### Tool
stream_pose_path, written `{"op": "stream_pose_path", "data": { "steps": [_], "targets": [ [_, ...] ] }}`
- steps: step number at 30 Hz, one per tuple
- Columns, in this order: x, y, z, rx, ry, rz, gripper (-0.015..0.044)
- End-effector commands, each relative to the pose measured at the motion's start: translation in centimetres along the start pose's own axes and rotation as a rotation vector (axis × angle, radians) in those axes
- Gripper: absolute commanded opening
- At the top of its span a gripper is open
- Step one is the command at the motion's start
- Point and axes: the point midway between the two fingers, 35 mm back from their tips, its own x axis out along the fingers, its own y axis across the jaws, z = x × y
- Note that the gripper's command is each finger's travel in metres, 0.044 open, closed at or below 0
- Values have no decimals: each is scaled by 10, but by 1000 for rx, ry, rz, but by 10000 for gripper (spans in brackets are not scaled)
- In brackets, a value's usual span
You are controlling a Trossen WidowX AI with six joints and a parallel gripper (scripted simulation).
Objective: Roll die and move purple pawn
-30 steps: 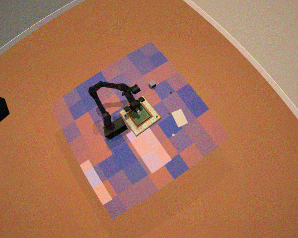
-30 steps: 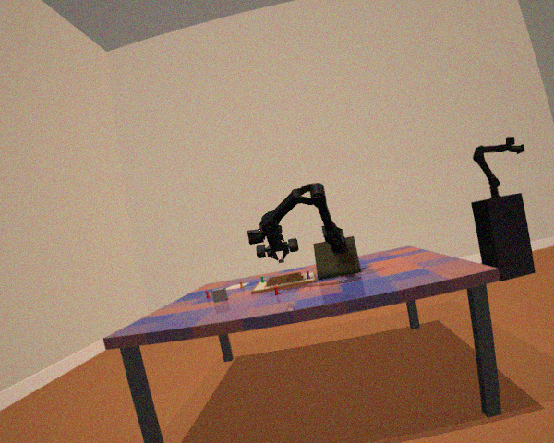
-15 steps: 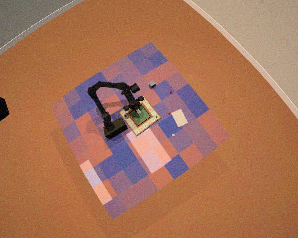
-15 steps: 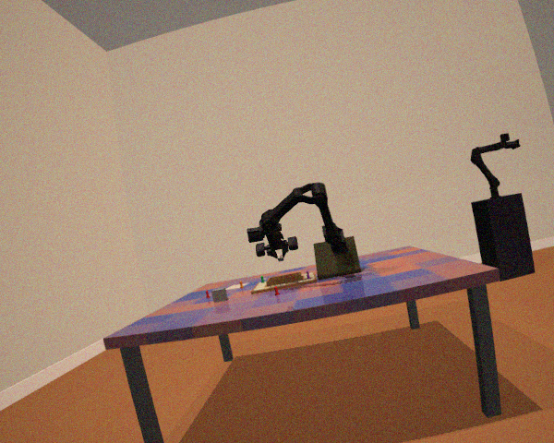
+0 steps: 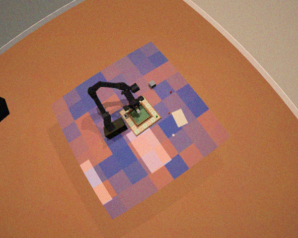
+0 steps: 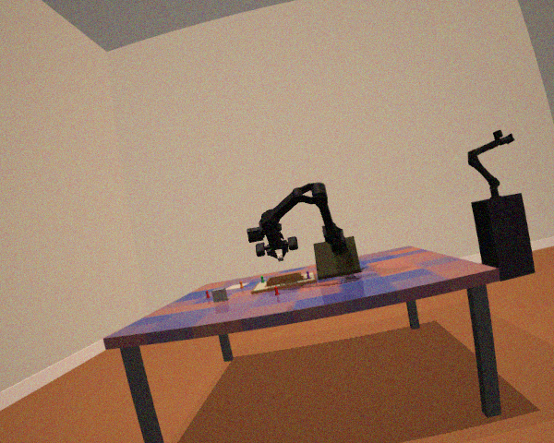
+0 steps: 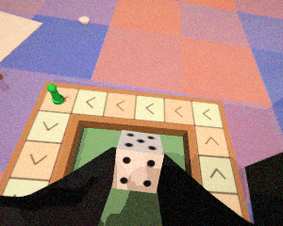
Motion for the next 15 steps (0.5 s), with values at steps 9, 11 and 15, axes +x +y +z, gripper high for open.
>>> {"op": "stream_pose_path", "data": {
  "steps": [9, 11, 15],
  "targets": [
    [-20, 1, 24, -2, -6, 2, 315],
    [-26, 0, 30, -3, -8, 2, 368],
    [-26, 0, 30, -3, -8, 2, 440]
  ]
}}
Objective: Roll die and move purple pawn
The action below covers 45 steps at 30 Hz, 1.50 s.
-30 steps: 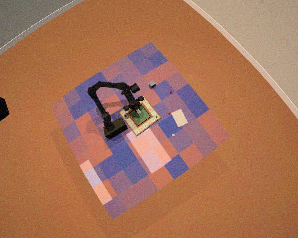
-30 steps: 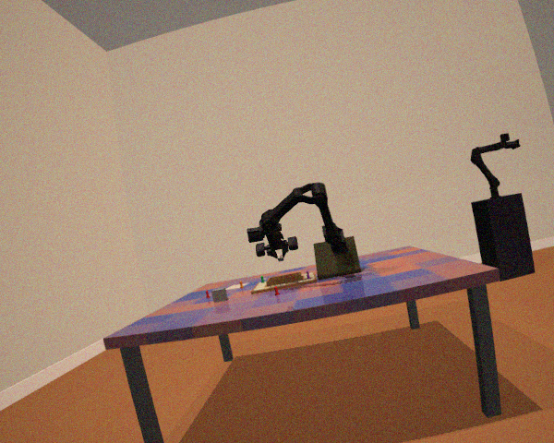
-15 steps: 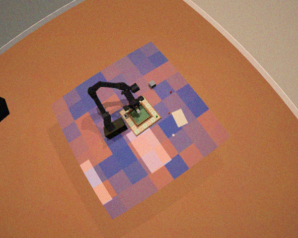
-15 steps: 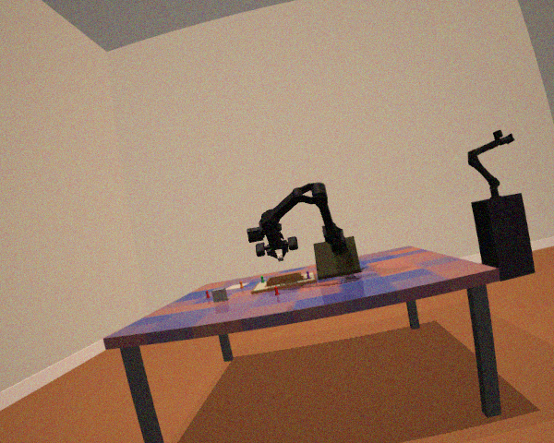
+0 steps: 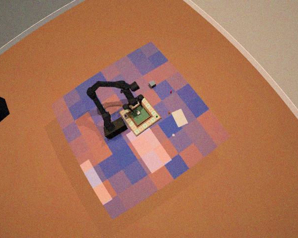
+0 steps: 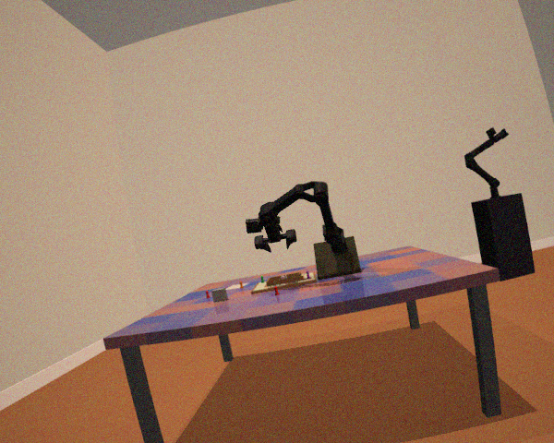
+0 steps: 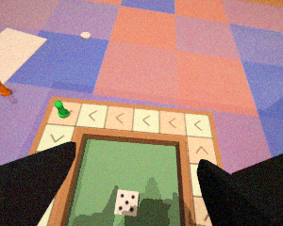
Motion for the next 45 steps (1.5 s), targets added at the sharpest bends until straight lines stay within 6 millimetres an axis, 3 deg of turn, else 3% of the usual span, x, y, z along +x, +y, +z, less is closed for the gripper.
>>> {"op": "stream_pose_path", "data": {
  "steps": [1, 3, 7, 10, 12, 16, 18, 20, 27, 36, 41, 45],
  "targets": [
    [-5, 0, 3, -11, 11, 2, 440],
    [8, -2, -1, -34, 126, -42, 440],
    [34, -5, -14, -56, 521, -84, 440],
    [42, -1, -16, -24, 789, -20, 440],
    [43, 1, -15, -11, 846, 4, 440],
    [43, 1, -15, -11, 846, 4, 440],
    [43, -4, -15, -20, 757, -37, 440],
    [41, -8, -17, -79, 761, -12, 387],
    [25, -46, -41, -699, 768, 264, 204],
    [14, -100, -72, -1489, 659, 654, 200],
    [14, -114, -79, -1699, 601, 764, 200],
    [14, -115, -80, -1715, 596, 772, 200]
  ]
}}
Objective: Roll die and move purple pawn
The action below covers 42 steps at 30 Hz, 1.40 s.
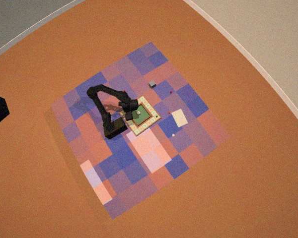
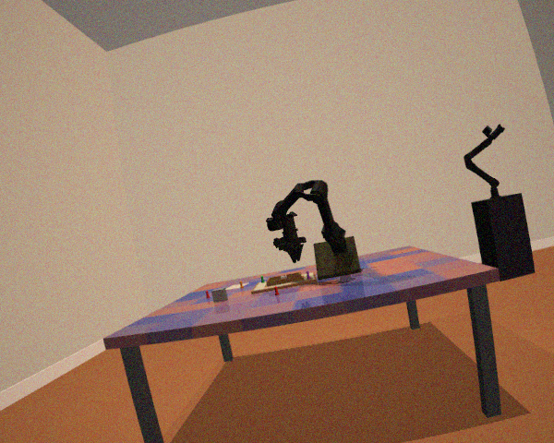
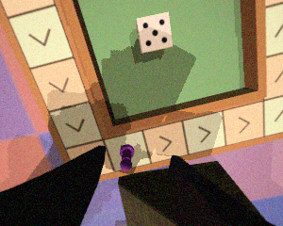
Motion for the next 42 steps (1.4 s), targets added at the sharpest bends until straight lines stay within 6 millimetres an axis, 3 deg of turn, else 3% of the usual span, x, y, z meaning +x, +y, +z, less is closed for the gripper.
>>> {"op": "stream_pose_path", "data": {
  "steps": [1, 19, 23, 42],
  "targets": [
    [17, 5, -46, -604, -15, 46, 200],
    [18, 4, -44, -604, -15, 46, 200],
    [31, 5, -45, -604, -15, 47, 200],
    [57, 5, -43, -604, -16, 44, 200]
  ]
}}
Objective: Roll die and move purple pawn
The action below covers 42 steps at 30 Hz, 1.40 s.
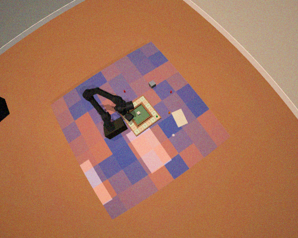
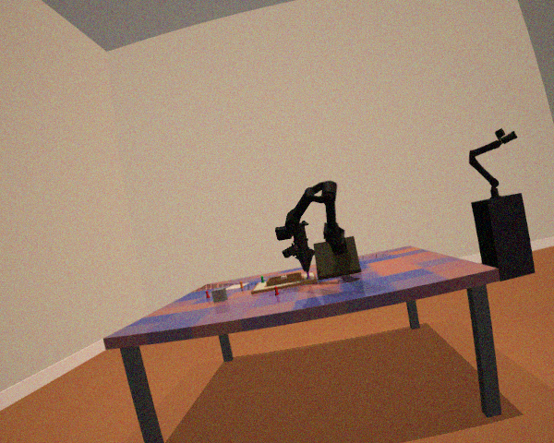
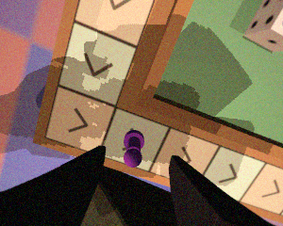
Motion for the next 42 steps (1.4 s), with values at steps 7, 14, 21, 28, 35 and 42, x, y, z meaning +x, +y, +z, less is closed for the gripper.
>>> {"op": "stream_pose_path", "data": {
  "steps": [7, 14, 21, 28, 35, 42],
  "targets": [
    [19, 3, -4, 10, 5, 14, 200],
    [24, 3, -4, 10, 5, 17, 148],
    [24, 3, -4, 10, 5, 17, 23],
    [23, 3, -4, 10, 5, 16, 0],
    [-2, -4, 2, 14, 6, -7, 0],
    [-32, -7, 3, 17, 10, -18, 0]
  ]
}}
